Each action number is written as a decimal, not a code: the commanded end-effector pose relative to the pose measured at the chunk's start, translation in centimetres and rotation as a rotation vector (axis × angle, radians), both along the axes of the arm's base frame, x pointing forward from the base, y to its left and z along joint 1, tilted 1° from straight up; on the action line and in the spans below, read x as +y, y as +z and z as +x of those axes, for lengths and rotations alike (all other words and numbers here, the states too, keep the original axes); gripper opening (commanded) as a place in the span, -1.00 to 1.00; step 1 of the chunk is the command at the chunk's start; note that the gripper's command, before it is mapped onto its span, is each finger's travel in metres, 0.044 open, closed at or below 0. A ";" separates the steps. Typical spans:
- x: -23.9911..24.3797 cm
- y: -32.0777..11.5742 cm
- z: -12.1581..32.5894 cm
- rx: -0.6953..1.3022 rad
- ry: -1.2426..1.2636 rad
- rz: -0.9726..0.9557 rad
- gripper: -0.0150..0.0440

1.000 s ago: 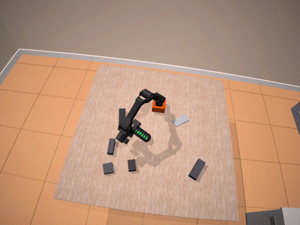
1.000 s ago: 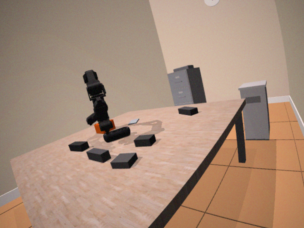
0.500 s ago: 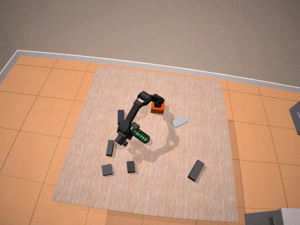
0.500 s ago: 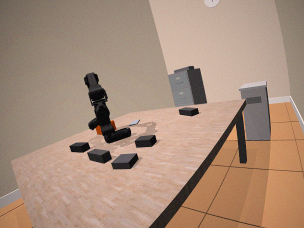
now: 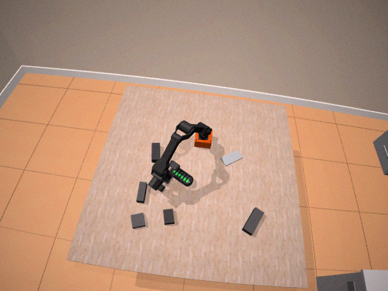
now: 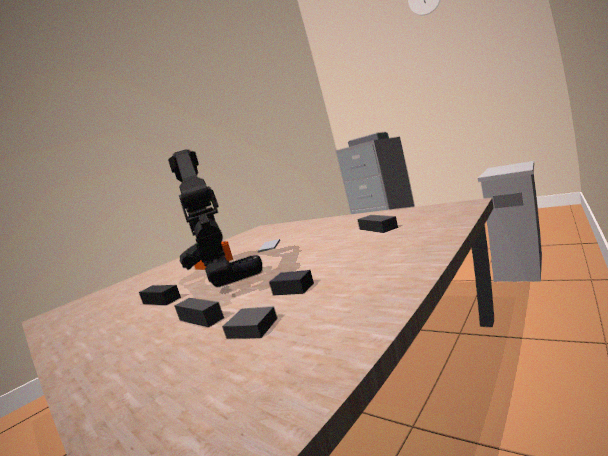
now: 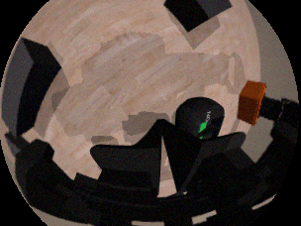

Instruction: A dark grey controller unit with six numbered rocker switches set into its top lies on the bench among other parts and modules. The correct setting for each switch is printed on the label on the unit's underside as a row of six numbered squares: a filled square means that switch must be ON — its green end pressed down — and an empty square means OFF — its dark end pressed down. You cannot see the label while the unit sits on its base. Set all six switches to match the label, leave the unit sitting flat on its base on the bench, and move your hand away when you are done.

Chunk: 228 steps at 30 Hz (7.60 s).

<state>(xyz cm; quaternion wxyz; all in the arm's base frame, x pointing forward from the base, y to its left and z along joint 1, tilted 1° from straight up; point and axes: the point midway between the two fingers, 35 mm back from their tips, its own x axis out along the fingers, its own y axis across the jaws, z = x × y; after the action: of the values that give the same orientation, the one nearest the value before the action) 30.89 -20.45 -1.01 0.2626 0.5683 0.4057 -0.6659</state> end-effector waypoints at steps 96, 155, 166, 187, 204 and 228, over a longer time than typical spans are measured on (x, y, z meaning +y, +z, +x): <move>6.1 4.3 -5.2 -0.238 -0.022 -0.152 -0.49; 6.8 5.9 -2.4 -0.240 -0.023 -0.152 -0.49; 6.6 4.1 -2.4 -0.240 -0.023 -0.152 -0.49; 6.6 2.3 -2.4 -0.240 -0.023 -0.152 -0.49; 6.6 2.3 -2.4 -0.240 -0.023 -0.152 -0.49; 12.9 6.6 -0.7 -0.241 -0.024 -0.146 -0.49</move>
<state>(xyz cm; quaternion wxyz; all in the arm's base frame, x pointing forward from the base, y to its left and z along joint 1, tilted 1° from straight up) 30.27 -8.37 5.60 0.3487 0.6270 0.3180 -0.6198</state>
